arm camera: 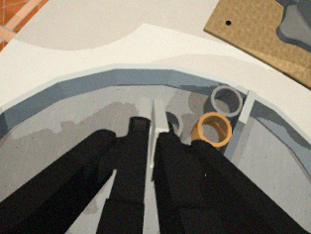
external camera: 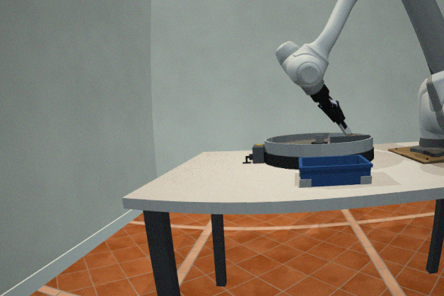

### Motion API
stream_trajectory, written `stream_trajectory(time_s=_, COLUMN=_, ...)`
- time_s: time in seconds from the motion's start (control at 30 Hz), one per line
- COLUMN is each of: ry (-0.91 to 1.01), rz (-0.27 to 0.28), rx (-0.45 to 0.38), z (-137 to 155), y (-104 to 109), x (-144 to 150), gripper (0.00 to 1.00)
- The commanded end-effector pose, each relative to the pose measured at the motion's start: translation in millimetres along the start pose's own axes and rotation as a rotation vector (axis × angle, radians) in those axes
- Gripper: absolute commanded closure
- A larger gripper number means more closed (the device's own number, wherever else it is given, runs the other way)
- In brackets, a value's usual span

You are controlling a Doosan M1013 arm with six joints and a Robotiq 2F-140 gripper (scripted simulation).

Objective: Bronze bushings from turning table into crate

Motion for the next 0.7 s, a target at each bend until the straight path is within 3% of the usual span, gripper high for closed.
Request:
stream_trajectory(time_s=0.0, ry=0.0, rz=0.0, rx=-0.001, z=2, y=1, x=-12, gripper=1.0)
stream_trajectory(time_s=0.67, ry=0.0, rz=0.0, rx=-0.001, z=10, y=5, x=-43, gripper=1.0)
Point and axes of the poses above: the point where the finger pads meet when closed, its own y axis back along the fingers, its own x axis across the jaws, z = x × y, the point moved 9 cm from there along y, back along the fingers, and after that the axes turned 4 degrees about -y, right-handed, at the moved point
